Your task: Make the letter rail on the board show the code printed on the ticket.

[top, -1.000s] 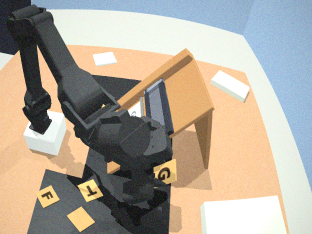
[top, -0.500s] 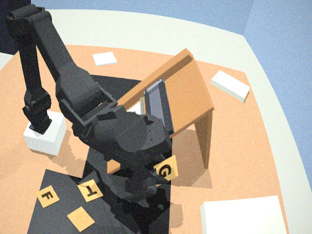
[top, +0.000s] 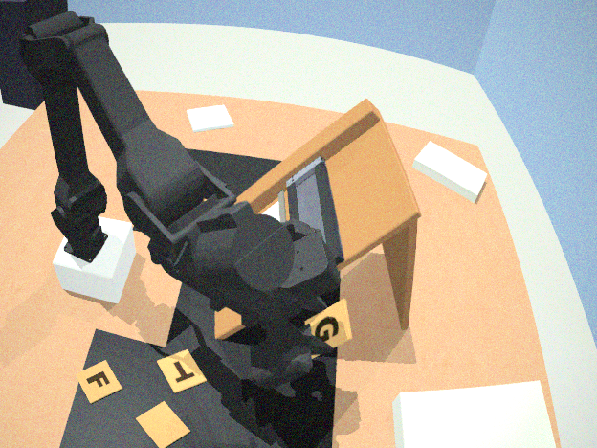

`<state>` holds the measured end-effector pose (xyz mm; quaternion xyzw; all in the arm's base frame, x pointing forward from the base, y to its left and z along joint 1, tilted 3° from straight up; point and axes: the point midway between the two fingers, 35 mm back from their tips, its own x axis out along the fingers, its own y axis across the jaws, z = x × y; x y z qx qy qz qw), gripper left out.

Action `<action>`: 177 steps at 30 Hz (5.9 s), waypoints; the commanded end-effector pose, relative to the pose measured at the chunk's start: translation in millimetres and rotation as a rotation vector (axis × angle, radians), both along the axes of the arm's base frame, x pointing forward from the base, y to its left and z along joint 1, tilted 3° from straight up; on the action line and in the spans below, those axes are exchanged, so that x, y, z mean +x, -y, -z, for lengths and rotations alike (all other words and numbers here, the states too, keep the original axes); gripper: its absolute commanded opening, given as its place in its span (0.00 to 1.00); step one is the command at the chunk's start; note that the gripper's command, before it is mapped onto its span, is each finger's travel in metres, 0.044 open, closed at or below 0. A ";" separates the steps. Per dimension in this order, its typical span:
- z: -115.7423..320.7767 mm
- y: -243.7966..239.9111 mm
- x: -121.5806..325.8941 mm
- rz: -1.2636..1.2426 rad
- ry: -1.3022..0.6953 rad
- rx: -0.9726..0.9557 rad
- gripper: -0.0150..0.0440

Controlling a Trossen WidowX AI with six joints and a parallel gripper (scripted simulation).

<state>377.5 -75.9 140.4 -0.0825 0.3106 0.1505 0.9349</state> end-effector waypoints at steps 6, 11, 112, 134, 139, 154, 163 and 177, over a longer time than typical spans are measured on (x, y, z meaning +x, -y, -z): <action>0.5 -4.1 -2.4 0.005 -0.001 0.001 0.25; 0.5 -6.5 -3.4 0.005 -0.001 0.001 0.25; 2.4 -54.5 -19.7 0.005 -0.002 0.005 0.25; 2.9 -65.0 -23.3 0.005 -0.002 0.006 0.25; 3.0 -67.4 -24.1 0.005 -0.002 0.006 0.25; 3.3 -74.6 -26.5 0.005 -0.002 0.007 0.25; 3.4 -78.9 -28.0 0.005 -0.002 0.007 0.25; 3.7 -85.6 -30.2 0.005 -0.002 0.008 0.25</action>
